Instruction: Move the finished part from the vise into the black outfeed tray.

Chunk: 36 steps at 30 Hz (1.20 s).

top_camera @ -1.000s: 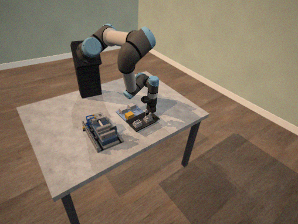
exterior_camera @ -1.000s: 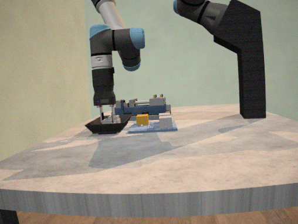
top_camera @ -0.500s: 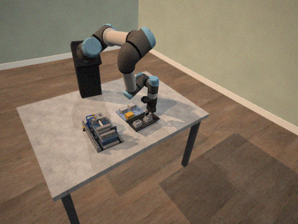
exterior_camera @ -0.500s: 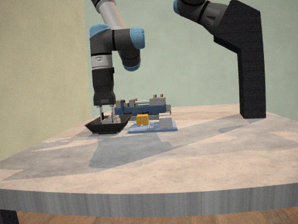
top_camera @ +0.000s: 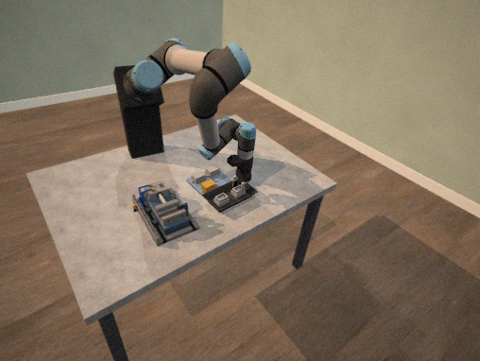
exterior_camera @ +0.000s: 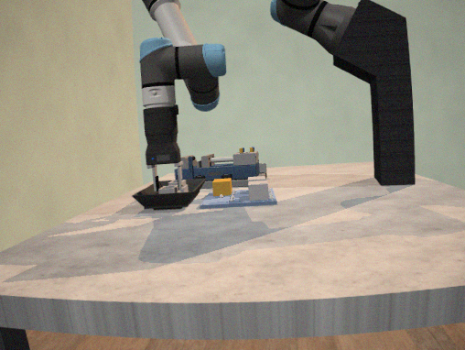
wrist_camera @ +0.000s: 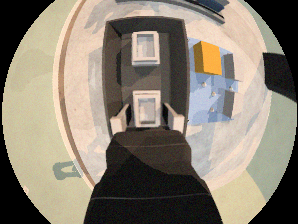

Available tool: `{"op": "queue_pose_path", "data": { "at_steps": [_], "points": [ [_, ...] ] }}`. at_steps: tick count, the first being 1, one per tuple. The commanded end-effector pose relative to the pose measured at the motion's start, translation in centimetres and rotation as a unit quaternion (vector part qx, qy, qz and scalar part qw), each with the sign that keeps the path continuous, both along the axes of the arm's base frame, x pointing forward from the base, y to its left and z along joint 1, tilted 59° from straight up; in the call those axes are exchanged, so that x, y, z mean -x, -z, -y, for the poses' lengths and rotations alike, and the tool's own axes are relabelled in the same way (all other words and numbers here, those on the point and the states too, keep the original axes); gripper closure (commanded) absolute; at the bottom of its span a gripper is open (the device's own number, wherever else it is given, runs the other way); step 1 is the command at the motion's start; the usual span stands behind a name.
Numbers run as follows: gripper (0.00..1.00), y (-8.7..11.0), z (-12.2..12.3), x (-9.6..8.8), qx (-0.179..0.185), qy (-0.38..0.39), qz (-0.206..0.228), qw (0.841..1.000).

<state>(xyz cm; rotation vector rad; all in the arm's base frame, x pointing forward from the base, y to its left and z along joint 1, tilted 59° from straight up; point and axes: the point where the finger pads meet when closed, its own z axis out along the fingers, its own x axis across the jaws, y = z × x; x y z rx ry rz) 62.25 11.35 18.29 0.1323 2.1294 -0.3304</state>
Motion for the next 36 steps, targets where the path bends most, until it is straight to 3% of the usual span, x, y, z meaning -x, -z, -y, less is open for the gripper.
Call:
{"op": "queue_pose_path", "data": {
  "at_steps": [1,27,36],
  "points": [
    [0.0,-0.06,-0.04,0.01,0.0,0.0,0.001,1.0],
    [0.0,-0.08,-0.05,0.04,0.0,0.0,0.001,1.0],
    [0.0,-0.64,-0.35,0.91,0.0,0.0,0.001,1.0]
  ]
}}
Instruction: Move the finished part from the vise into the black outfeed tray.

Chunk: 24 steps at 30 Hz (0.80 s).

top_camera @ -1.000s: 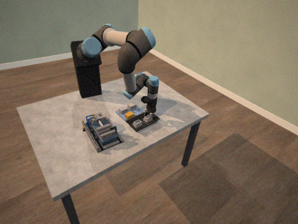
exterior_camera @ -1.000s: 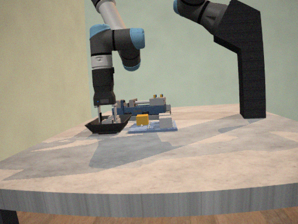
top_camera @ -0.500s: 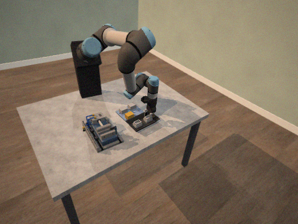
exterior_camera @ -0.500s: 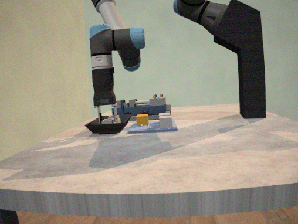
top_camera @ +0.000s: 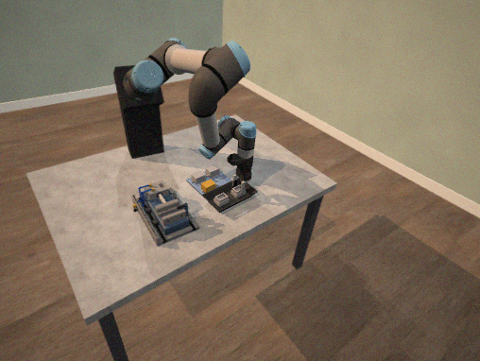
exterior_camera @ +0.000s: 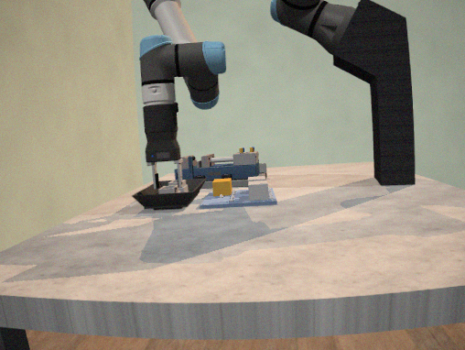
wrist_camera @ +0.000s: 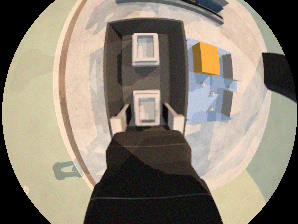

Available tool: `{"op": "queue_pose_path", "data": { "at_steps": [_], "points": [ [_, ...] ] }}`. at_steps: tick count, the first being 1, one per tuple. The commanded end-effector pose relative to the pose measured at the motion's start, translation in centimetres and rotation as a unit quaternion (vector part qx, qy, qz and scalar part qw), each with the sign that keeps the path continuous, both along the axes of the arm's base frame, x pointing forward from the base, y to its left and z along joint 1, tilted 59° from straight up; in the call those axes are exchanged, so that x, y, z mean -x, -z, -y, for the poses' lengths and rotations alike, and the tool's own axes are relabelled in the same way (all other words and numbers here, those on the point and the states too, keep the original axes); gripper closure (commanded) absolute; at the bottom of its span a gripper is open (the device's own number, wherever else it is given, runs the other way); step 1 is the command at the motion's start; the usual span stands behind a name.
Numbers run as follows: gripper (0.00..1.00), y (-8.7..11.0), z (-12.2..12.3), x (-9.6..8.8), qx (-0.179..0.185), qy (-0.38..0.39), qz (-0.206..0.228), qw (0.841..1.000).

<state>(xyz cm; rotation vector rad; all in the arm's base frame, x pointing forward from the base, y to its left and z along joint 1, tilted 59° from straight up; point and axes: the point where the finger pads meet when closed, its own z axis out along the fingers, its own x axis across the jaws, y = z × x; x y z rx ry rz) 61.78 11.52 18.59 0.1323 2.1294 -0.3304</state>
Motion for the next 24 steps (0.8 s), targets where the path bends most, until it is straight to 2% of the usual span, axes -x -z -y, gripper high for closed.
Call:
{"op": "queue_pose_path", "data": {
  "at_steps": [1,13,15,24],
  "points": [
    [0.0,-0.5,-0.3,0.7,0.0,0.0,0.001,1.0],
    [0.0,-3.6,-2.0,5.5,0.0,0.0,0.001,1.0],
    [0.0,-3.6,-2.0,5.5,0.0,0.0,0.001,1.0],
    [0.0,-6.0,-3.3,9.3,0.0,0.0,0.001,1.0]
  ]
}}
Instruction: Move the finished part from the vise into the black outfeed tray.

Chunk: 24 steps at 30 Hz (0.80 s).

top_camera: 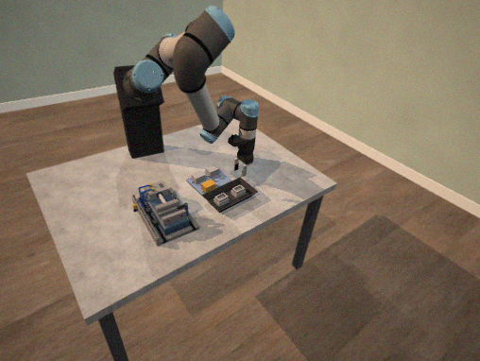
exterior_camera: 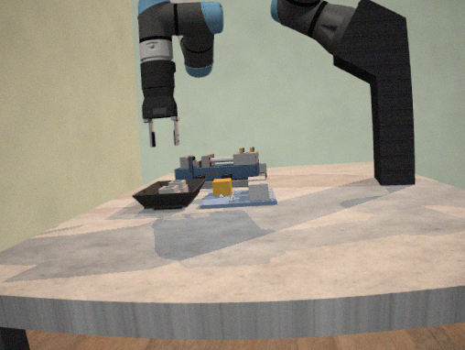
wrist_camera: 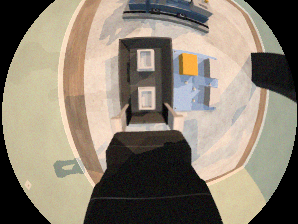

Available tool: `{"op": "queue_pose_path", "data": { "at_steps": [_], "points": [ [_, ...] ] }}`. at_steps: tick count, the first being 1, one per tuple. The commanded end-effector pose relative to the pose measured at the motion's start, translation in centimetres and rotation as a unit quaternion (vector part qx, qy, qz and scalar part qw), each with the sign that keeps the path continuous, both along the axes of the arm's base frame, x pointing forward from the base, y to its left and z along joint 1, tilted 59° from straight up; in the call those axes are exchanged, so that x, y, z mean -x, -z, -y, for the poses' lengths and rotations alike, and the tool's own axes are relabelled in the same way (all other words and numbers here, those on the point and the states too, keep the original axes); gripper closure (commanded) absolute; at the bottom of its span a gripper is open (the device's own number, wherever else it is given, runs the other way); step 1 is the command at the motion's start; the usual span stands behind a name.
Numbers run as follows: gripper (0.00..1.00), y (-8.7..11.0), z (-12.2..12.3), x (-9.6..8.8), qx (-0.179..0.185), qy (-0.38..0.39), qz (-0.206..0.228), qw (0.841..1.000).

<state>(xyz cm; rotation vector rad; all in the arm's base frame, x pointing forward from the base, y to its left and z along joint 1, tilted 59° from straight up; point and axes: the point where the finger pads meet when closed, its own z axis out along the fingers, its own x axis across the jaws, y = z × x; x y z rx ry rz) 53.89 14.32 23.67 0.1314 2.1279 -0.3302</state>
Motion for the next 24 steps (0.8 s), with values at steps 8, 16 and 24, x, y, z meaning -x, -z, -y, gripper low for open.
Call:
{"op": "queue_pose_path", "data": {
  "at_steps": [8,16,24],
  "points": [
    [0.0,-1.8,-1.0,2.7,0.0,0.0,0.0,1.0],
    [1.0,-2.0,-1.1,3.1,0.0,0.0,0.0,1.0],
    [1.0,-2.0,-1.1,3.1,0.0,0.0,0.0,1.0]
  ]
}}
